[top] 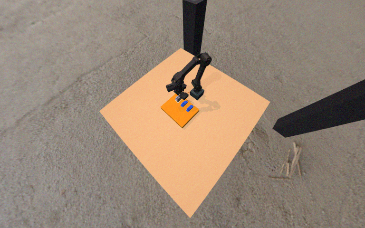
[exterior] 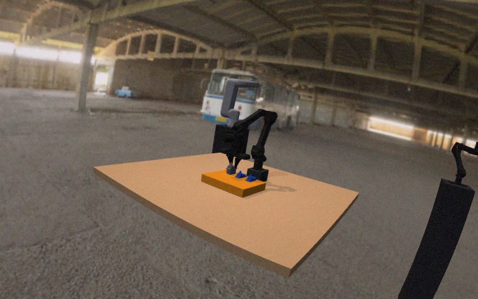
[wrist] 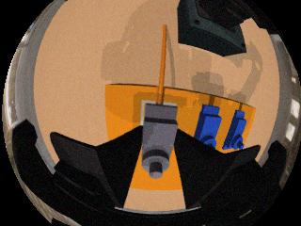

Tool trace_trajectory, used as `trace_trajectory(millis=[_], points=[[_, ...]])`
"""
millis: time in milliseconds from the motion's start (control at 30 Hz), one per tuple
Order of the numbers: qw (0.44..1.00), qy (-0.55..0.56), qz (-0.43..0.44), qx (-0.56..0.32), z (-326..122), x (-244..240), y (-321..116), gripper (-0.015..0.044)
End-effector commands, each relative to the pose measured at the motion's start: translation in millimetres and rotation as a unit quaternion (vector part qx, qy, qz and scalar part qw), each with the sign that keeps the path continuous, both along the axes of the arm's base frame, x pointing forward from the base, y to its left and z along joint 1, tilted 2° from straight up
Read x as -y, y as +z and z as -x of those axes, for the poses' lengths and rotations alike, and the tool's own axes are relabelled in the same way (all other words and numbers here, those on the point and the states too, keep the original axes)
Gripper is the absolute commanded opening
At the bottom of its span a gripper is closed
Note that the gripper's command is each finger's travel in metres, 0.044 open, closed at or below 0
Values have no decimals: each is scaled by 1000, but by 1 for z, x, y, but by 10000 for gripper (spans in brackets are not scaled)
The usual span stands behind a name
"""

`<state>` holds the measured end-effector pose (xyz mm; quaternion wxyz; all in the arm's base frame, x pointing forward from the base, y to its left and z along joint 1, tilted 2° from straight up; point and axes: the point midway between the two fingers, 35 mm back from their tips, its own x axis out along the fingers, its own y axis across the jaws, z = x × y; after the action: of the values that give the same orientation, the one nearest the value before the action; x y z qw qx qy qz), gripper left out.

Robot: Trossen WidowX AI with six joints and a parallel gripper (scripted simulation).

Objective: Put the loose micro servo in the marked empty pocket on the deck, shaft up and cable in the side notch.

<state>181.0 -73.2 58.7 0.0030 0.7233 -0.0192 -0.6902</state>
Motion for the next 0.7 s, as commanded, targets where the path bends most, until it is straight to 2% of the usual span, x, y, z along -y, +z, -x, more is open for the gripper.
trace_trajectory(millis=[0, 667], points=[[1000, 2, -1, 1, 0, 0, -4, 0], [1000, 2, -1, 1, -1, 0, -20, 0]])
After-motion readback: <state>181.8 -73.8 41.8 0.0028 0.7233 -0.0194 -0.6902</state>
